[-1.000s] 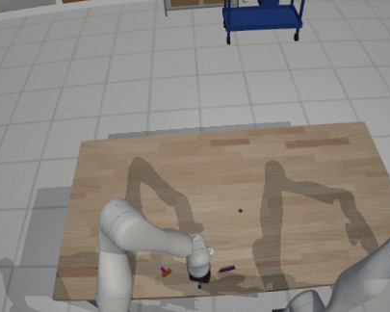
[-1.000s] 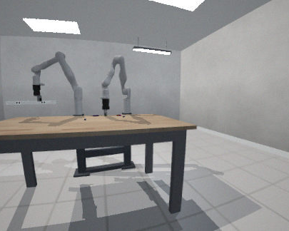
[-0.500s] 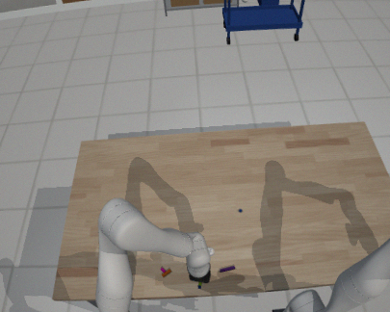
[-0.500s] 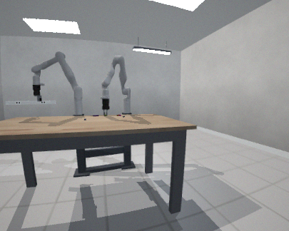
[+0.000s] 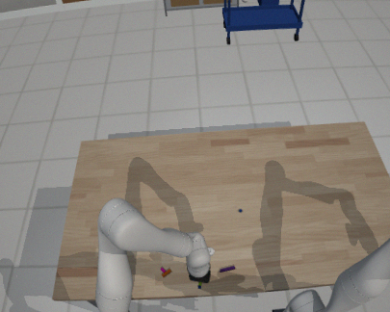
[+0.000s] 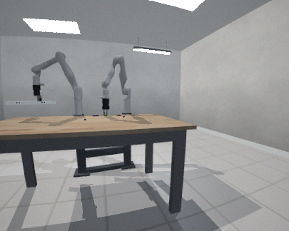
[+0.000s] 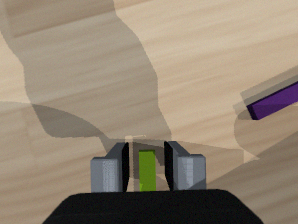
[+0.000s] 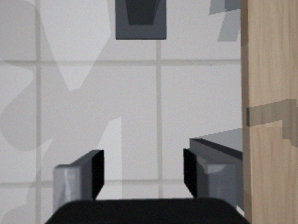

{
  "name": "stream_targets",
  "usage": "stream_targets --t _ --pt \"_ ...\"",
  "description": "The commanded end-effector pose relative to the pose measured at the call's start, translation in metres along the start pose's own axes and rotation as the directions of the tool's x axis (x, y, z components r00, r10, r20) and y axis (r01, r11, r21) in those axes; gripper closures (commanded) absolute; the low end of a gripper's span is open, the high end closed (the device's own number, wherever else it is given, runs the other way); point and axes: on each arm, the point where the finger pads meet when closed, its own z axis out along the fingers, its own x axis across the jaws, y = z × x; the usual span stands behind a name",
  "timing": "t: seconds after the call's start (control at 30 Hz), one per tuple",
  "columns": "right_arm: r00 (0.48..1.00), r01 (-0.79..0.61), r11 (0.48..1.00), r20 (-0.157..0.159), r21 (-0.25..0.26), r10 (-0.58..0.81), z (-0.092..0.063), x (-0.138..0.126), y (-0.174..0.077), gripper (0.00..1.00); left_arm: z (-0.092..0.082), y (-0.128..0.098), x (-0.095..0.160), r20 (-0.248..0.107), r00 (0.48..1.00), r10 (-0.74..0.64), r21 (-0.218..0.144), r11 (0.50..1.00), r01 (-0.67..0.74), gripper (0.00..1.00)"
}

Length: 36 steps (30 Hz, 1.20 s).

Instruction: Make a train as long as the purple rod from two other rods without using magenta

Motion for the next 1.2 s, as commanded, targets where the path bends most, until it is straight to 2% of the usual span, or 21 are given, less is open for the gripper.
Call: stream_targets --t 0.0,0.13,0.37,0.43,0.6,0.73,0.87,0.9,1.17 --pt "1.0 0.0 1.0 0.0 -0.002 0.0 -0.001 0.0 0.0 0.0 -0.004 -0.001 0.0 -0.001 1.0 0.0 0.002 1.0 0.0 0.46" --pt "1.0 0.0 1.0 0.0 -0.002 0.0 -0.001 0.0 0.0 0.0 -0.018 -0.001 0.0 -0.001 1.0 0.0 0.002 1.0 0.0 0.46" --pt "1.0 0.0 1.0 0.0 -0.002 0.0 -0.001 0.0 0.0 0.0 -0.055 -0.001 0.0 -0.001 1.0 0.0 0.002 1.0 0.0 0.46" --pt "1.0 0.0 1.0 0.0 -0.002 0.0 -0.001 0.0 0.0 0.0 -0.055 -0.001 0.0 -0.001 1.0 0.0 0.002 1.0 0.0 0.46" --pt "1.0 0.0 1.0 0.0 -0.002 0.0 -0.001 0.0 0.0 0.0 -0.078 -0.001 0.0 -0.001 1.0 0.0 0.002 1.0 0.0 0.46" --pt "1.0 0.0 1.0 0.0 -0.002 0.0 -0.001 0.0 0.0 0.0 -0.087 -0.001 0.0 -0.001 1.0 0.0 0.002 1.0 0.0 0.46" --pt "1.0 0.0 1.0 0.0 -0.002 0.0 -0.001 0.0 0.0 0.0 -0.089 -0.001 0.0 -0.001 1.0 0.0 0.002 1.0 0.0 0.46" --pt "1.0 0.0 1.0 0.0 -0.002 0.0 -0.001 0.0 0.0 0.0 -0.089 -0.001 0.0 -0.001 1.0 0.0 0.002 1.0 0.0 0.0" --pt "1.0 0.0 1.0 0.0 -0.002 0.0 -0.001 0.0 0.0 0.0 -0.089 -0.001 0.0 -0.001 1.0 0.0 0.002 1.0 0.0 0.0"
